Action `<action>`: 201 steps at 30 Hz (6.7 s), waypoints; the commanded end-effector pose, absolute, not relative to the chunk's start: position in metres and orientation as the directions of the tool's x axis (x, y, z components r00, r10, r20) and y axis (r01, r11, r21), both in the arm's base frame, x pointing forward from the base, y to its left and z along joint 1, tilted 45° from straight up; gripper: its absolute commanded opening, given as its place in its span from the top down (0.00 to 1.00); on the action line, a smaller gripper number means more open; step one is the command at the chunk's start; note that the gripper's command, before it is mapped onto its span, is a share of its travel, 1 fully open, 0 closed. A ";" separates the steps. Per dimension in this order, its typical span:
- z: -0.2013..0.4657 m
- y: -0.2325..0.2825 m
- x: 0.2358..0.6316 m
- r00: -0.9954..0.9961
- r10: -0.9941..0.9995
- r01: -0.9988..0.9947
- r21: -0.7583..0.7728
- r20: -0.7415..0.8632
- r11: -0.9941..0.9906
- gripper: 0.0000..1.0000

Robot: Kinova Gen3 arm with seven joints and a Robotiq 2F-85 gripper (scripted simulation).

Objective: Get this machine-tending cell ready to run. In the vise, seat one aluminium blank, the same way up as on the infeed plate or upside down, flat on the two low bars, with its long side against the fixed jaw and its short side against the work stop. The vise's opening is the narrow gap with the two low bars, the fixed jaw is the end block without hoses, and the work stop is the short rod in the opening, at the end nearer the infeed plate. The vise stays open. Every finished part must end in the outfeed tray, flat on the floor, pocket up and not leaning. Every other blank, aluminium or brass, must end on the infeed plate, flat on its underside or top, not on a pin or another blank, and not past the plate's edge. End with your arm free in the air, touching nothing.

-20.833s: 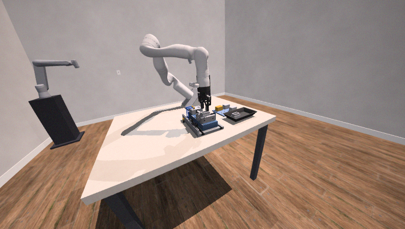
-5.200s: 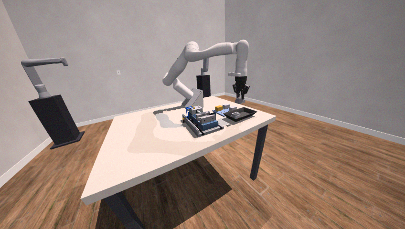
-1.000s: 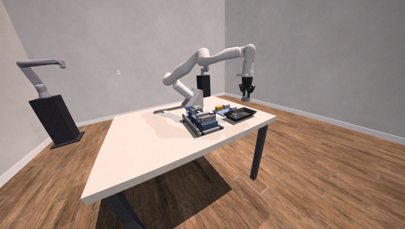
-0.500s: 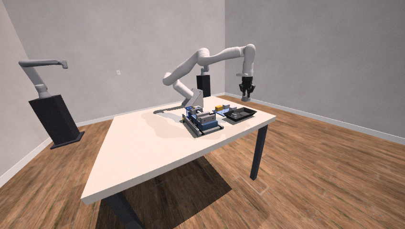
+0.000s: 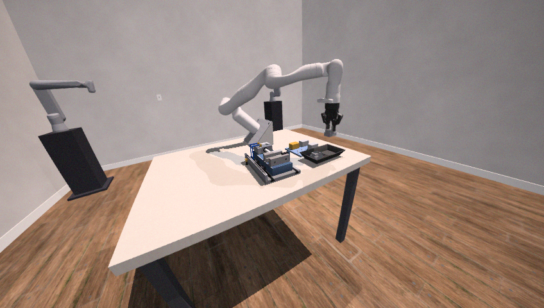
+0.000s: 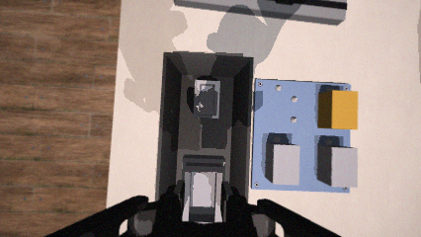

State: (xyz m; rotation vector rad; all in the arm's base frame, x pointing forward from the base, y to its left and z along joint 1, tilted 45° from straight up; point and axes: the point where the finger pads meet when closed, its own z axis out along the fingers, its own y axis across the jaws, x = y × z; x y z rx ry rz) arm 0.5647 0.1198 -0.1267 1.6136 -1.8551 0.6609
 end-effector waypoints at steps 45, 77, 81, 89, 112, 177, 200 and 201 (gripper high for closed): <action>-0.127 0.124 0.560 -0.087 -0.700 -0.989 0.021 0.709 0.144 1.00; -0.139 0.112 0.558 -0.100 -0.699 -0.988 0.012 0.709 0.153 1.00; -0.140 0.111 0.558 -0.098 -0.699 -0.988 0.013 0.708 0.151 1.00; -0.151 0.100 0.556 -0.100 -0.698 -0.988 0.013 0.709 0.154 1.00; -0.180 0.071 0.550 -0.099 -0.698 -0.988 0.015 0.710 0.155 1.00; -0.198 0.053 0.548 -0.101 -0.699 -0.988 0.011 0.708 0.154 1.00; -0.198 0.053 0.548 -0.101 -0.699 -0.988 0.011 0.708 0.154 1.00; -0.198 0.053 0.548 -0.101 -0.699 -0.988 0.011 0.708 0.154 1.00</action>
